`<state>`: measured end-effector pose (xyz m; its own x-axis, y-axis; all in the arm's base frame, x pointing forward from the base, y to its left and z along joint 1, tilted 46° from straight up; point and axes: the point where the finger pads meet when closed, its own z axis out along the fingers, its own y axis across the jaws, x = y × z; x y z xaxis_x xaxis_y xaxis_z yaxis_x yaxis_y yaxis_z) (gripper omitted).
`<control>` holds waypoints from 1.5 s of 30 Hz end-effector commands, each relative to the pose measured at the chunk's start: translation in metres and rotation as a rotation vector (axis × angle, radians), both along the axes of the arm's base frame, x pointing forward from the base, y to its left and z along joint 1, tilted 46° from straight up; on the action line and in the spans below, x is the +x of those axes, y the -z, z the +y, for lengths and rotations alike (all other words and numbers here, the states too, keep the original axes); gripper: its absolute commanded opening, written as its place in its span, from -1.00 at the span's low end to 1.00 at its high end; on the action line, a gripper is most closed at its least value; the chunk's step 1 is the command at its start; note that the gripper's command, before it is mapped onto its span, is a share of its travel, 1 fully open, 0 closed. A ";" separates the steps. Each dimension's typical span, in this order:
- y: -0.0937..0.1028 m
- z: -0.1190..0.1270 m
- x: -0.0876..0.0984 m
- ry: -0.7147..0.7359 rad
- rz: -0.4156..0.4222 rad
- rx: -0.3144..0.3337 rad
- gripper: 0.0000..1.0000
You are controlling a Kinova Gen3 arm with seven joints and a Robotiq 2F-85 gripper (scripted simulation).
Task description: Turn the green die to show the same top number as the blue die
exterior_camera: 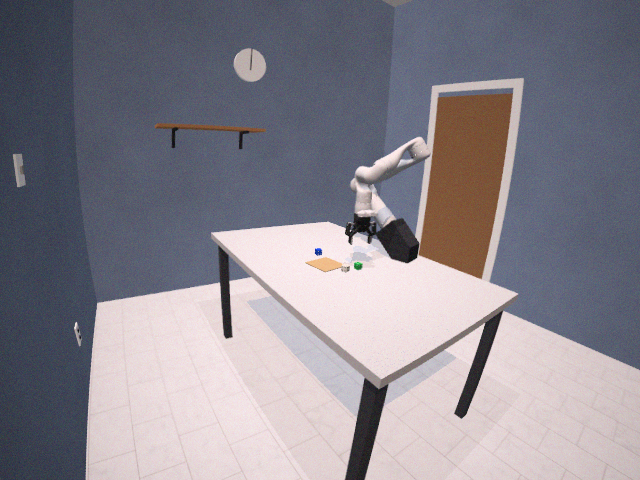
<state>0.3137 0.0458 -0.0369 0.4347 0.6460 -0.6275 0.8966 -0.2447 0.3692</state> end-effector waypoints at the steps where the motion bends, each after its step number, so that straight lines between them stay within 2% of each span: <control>1: 0.002 -0.002 -0.001 0.085 -0.094 0.007 1.00; 8: 0.005 -0.004 0.001 0.265 -0.292 0.036 1.00; 10: 0.005 -0.004 0.001 0.265 -0.292 0.036 1.00; 25: 0.011 -0.005 0.005 0.580 -0.638 0.095 1.00; 27: 0.011 -0.005 0.005 0.580 -0.638 0.095 1.00; 39: 0.015 -0.004 0.008 0.745 -0.817 0.132 1.00; 45: 0.016 -0.004 0.009 0.781 -0.856 0.140 1.00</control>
<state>0.3227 0.0404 -0.0525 0.9926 0.0709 0.0984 -0.0204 -0.7023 0.7116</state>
